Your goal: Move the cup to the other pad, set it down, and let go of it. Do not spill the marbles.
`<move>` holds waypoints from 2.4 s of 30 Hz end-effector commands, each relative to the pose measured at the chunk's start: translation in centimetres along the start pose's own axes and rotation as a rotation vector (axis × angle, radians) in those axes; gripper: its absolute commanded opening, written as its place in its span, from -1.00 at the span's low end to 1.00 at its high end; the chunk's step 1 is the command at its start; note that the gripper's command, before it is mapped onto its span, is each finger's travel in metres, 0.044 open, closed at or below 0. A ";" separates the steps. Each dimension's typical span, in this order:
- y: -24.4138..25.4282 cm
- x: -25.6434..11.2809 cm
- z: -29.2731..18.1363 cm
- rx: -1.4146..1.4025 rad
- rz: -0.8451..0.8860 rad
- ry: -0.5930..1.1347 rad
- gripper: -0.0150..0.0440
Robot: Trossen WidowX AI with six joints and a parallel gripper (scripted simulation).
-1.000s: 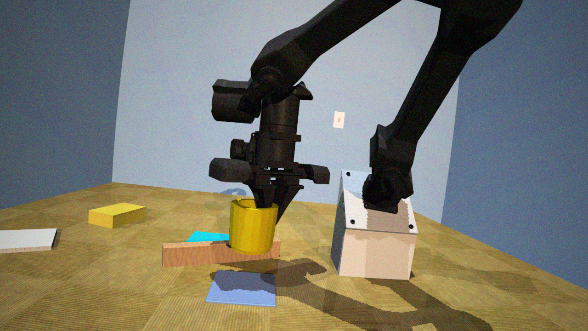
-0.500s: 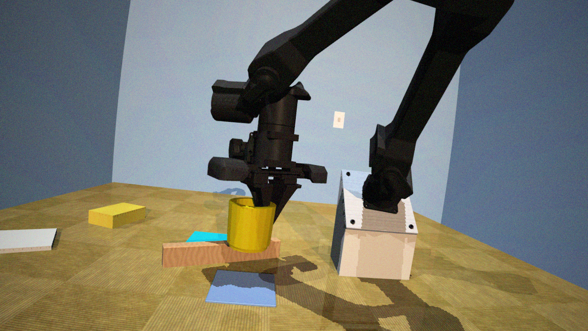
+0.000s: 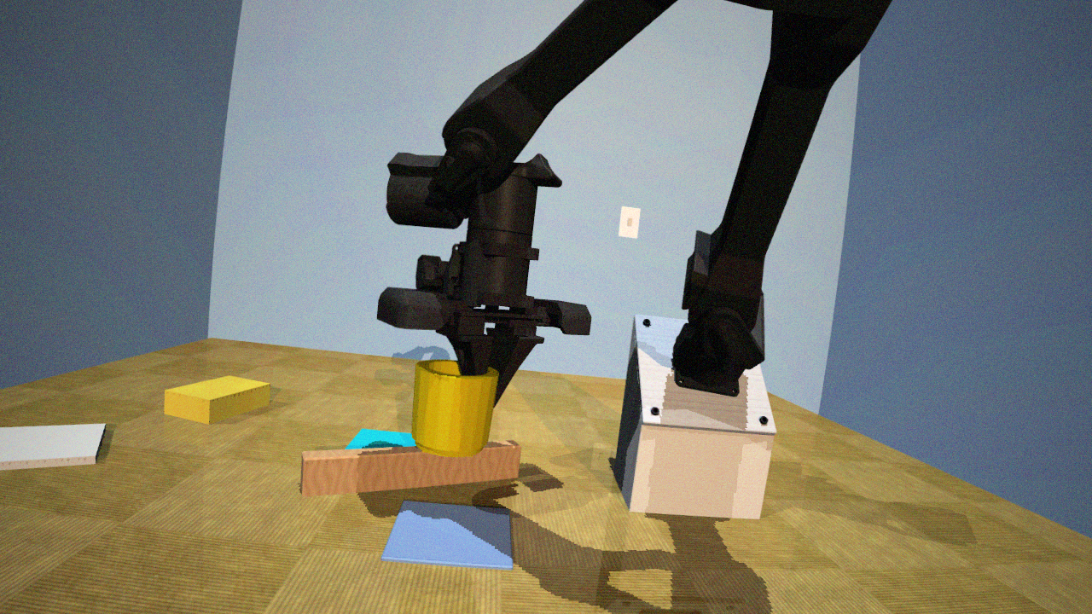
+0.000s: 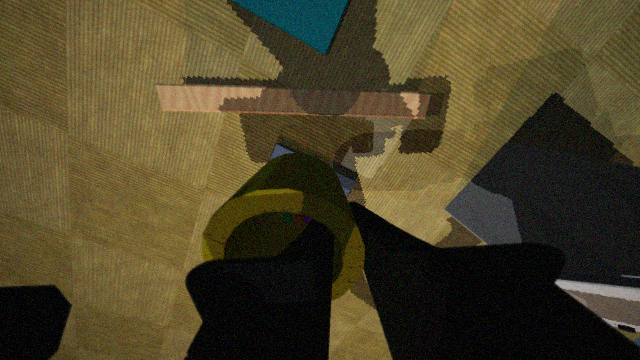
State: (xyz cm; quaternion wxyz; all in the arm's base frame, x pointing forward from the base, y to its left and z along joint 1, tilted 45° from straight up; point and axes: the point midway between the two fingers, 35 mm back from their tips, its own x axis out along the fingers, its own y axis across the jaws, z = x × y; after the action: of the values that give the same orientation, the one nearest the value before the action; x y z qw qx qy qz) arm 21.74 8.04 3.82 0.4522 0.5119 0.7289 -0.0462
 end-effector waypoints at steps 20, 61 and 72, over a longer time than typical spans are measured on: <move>-0.1 -0.2 3.9 -0.006 -0.002 -0.006 -0.49; -0.4 -0.5 11.2 -0.009 -0.002 -0.010 -0.49; -0.6 -0.6 13.3 -0.009 -0.002 -0.011 -0.49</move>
State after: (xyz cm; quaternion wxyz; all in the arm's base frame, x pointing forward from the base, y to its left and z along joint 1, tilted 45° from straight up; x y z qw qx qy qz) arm 29.26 0.67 -3.38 0.4583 0.5103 0.7263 -0.0454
